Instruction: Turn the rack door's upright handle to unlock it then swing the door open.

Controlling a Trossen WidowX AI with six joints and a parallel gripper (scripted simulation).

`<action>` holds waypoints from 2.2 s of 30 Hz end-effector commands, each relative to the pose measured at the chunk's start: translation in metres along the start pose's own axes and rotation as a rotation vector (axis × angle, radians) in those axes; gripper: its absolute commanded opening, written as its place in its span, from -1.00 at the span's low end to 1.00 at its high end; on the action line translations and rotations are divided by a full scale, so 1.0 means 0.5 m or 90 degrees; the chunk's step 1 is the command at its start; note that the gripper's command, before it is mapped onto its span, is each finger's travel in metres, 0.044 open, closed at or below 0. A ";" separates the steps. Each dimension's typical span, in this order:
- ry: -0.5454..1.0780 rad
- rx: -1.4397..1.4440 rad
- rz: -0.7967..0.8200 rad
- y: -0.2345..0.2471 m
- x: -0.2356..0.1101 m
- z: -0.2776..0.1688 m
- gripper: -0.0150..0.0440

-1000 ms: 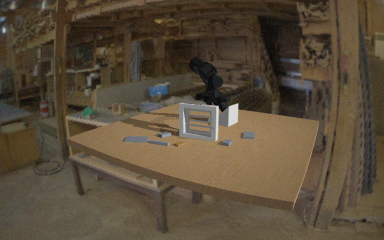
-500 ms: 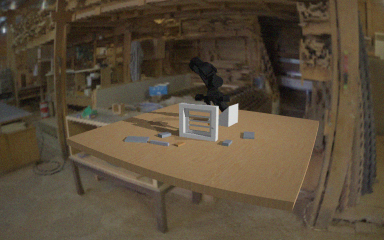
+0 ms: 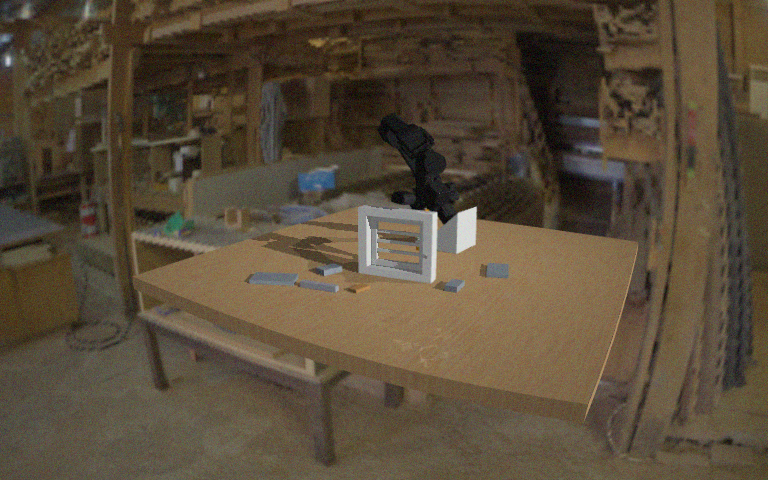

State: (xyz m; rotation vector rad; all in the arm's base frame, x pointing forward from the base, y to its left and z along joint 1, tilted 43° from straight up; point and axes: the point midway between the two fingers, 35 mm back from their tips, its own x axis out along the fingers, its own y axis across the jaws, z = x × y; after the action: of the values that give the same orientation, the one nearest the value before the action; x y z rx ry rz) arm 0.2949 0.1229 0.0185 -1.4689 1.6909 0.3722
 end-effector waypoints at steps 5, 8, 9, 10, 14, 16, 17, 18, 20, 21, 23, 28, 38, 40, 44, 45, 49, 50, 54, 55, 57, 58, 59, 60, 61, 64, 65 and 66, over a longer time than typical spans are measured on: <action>0.000 -0.297 -0.001 0.000 0.001 0.001 -0.45; 0.000 -0.391 -0.001 0.000 0.001 0.001 -0.45; 0.000 -0.423 -0.001 0.000 0.001 0.001 -0.45; 0.000 -0.454 -0.001 0.000 0.001 0.001 -0.45; 0.000 -0.574 -0.001 0.000 0.001 0.001 -0.45; 0.000 -0.595 -0.001 0.000 0.001 0.001 -0.45; 0.000 -0.595 -0.001 0.000 0.001 0.001 -0.45; 0.000 -0.595 -0.001 0.000 0.001 0.001 -0.45; 0.000 -0.595 -0.001 0.000 0.001 0.001 -0.45; 0.000 -0.595 -0.001 0.000 0.001 0.001 -0.45; 0.000 -0.595 -0.001 0.000 0.001 0.001 -0.45; 0.000 -0.595 -0.001 0.000 0.001 0.001 -0.37; 0.000 -0.595 -0.001 0.000 0.001 0.001 0.47; 0.000 -0.574 -0.001 0.000 0.001 0.001 0.47; 0.000 -0.453 -0.001 0.000 0.001 0.001 0.47; 0.000 -0.422 -0.001 0.000 0.001 0.001 0.47; 0.000 -0.295 -0.001 0.000 0.000 0.001 0.47; 0.000 -0.264 -0.001 0.000 0.000 0.001 0.47; -0.001 -0.138 -0.001 0.000 0.000 0.001 0.47; -0.001 -0.106 -0.001 0.000 0.000 0.001 0.47; -0.001 -0.043 -0.001 0.000 0.000 0.001 0.47; -0.001 -0.011 -0.001 0.000 0.000 0.001 0.47; -0.001 0.020 -0.001 0.000 0.000 0.001 0.47; -0.001 0.052 -0.001 0.000 0.000 0.001 0.47; -0.001 0.083 -0.001 0.000 0.000 0.001 0.47; -0.001 0.178 -0.001 0.000 0.000 0.001 0.47; -0.001 0.209 -0.001 0.000 0.000 0.001 0.47; -0.001 0.241 -0.001 0.000 0.000 0.001 0.47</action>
State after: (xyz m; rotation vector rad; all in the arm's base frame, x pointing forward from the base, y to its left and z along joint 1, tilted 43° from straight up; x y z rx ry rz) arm 0.2945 0.1231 0.0180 -1.3561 1.6827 0.2423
